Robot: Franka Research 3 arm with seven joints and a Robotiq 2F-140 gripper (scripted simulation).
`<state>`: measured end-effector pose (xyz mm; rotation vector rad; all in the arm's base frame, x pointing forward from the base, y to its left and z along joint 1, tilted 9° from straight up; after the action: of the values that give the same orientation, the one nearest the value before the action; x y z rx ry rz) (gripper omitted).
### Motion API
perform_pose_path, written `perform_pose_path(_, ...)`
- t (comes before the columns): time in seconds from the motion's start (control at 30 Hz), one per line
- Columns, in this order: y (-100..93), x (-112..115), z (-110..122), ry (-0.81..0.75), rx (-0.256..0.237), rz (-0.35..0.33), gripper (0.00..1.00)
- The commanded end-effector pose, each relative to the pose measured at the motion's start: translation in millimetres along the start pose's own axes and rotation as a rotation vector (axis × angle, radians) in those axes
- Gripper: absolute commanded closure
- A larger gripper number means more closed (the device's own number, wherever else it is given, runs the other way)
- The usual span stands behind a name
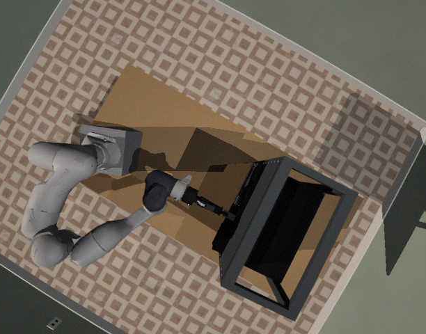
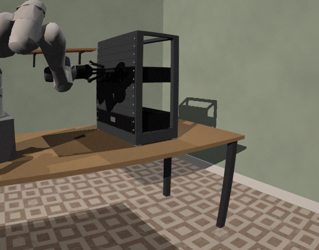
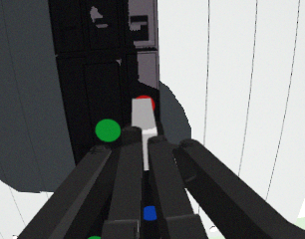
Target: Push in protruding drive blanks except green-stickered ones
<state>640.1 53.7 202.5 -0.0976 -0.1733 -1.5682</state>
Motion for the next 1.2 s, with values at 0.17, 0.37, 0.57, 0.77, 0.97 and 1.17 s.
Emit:
perform_pose_path(0.17, 3.8, 0.3, 2.2, -0.007, -0.002, 0.003, 1.0)
perform_pose_path(0.37, 3.8, 0.3, 2.2, -0.007, -0.002, 0.003, 1.0)
perform_pose_path(0.57, 4.5, 0.5, 2.5, -0.007, -0.002, 0.003, 1.0)
perform_pose_path(0.77, 6.8, 1.5, 3.8, -0.007, -0.002, 0.003, 1.0)
perform_pose_path(0.97, 6.8, 1.5, 3.8, -0.007, -0.002, 0.003, 1.0)
perform_pose_path(1.17, 6.8, 1.5, 3.8, -0.007, -0.002, 0.003, 1.0)
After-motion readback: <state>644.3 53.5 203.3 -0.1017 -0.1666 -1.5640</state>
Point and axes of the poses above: the point where the finger pads meet when closed, its own y axis out along the fingers, its own z axis across the jaws, x = y × z, the point moved 5 cm from there along -y, back along the fingers, and after that the axes turned 2 degrees about -y, right-handed, at the moved point
